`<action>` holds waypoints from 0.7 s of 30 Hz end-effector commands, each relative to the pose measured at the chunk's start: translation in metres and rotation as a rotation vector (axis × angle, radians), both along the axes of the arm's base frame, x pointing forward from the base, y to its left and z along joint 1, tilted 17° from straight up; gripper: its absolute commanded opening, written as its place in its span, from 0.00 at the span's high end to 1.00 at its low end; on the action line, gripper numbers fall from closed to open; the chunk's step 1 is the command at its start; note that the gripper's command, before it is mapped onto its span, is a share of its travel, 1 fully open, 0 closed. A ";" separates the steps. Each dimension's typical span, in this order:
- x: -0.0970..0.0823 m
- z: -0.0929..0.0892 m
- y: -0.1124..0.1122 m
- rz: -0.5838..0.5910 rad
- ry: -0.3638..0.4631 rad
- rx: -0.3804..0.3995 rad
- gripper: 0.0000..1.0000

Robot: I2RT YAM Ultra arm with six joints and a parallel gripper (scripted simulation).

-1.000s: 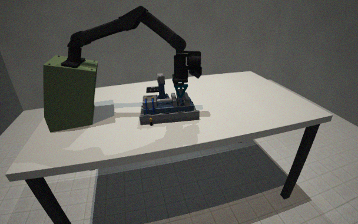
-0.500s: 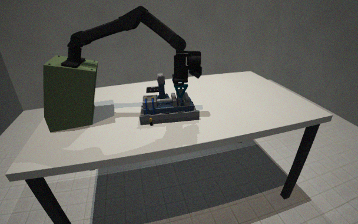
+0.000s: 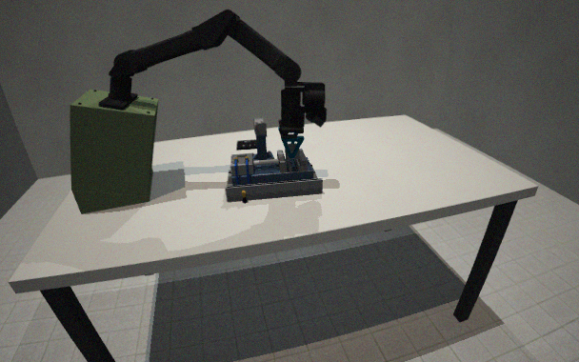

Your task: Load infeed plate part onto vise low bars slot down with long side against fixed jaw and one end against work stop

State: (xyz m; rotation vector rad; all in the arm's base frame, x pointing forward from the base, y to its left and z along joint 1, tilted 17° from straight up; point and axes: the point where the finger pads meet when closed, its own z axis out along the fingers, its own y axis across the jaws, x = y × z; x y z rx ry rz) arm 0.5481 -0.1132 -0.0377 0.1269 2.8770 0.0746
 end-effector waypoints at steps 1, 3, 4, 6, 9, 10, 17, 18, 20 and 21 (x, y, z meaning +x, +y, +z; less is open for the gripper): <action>0.019 0.023 -0.004 -0.004 -0.077 -0.019 1.00; 0.019 0.023 -0.004 -0.004 -0.077 -0.019 1.00; 0.019 0.023 -0.004 -0.004 -0.077 -0.019 1.00; 0.019 0.023 -0.004 -0.004 -0.076 -0.019 1.00; 0.019 0.023 -0.004 -0.004 -0.076 -0.019 1.00; 0.019 0.023 -0.004 -0.004 -0.076 -0.019 1.00; 0.019 0.022 -0.004 -0.004 -0.074 -0.019 1.00; 0.019 0.021 -0.004 -0.004 -0.073 -0.019 1.00; 0.019 0.021 -0.004 -0.004 -0.072 -0.018 1.00; 0.019 0.023 -0.004 -0.004 -0.076 -0.019 1.00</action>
